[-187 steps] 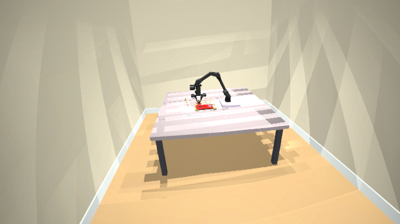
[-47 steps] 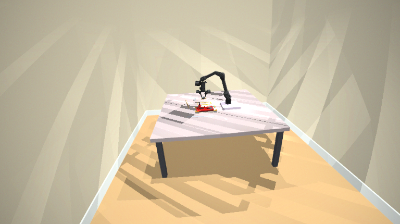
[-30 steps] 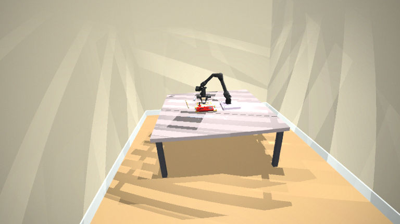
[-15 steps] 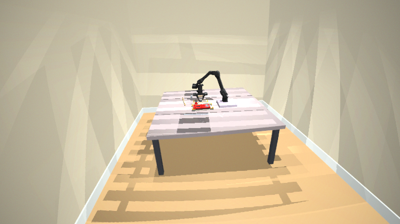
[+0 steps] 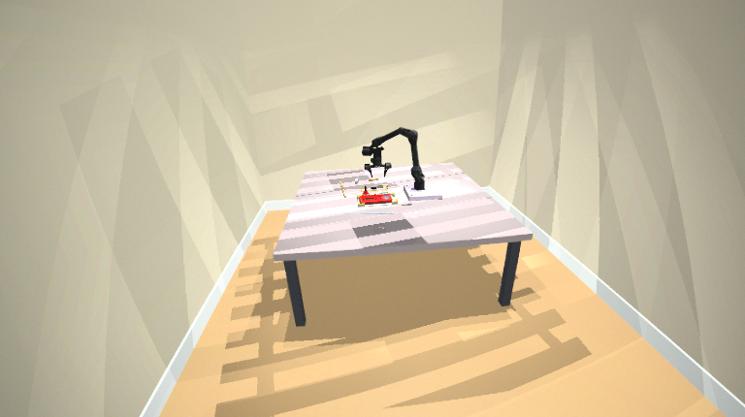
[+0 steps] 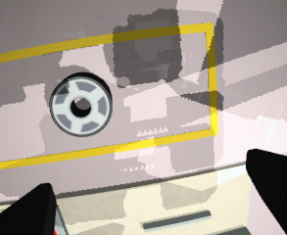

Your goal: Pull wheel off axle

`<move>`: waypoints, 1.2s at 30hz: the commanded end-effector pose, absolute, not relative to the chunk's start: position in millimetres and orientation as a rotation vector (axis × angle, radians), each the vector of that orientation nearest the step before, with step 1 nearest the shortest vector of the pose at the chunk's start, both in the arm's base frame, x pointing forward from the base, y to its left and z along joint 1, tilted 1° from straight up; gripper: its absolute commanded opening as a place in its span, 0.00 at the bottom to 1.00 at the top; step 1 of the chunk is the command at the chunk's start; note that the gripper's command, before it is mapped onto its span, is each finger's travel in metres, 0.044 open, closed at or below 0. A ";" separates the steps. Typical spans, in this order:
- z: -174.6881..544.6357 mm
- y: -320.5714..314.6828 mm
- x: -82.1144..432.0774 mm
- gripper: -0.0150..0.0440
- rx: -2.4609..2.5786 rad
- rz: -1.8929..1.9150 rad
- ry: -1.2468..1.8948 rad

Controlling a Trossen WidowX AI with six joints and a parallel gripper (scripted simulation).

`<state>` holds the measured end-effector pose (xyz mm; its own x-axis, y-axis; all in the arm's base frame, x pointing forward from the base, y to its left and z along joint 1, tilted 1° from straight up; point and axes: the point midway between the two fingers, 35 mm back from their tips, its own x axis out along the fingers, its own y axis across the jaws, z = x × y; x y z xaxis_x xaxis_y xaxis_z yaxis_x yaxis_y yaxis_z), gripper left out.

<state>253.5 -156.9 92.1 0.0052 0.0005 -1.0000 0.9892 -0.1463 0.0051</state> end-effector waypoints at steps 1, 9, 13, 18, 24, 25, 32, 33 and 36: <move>117.5 -133.9 216.0 1.00 1.314 -1.311 1.133; 120.7 -129.8 209.4 1.00 1.313 -1.312 1.134; 120.7 -129.8 209.4 1.00 1.313 -1.312 1.134; 120.7 -129.8 209.4 1.00 1.313 -1.312 1.134; 120.7 -129.8 209.4 1.00 1.313 -1.312 1.134; 120.7 -129.8 209.4 1.00 1.313 -1.312 1.134; 120.7 -129.8 209.4 1.00 1.313 -1.312 1.134; 120.7 -129.8 209.4 1.00 1.313 -1.312 1.134; 120.7 -129.8 209.4 1.00 1.313 -1.312 1.134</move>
<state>210.3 -129.8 120.9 0.0078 -0.0010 -1.0000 0.9894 -0.1452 0.0079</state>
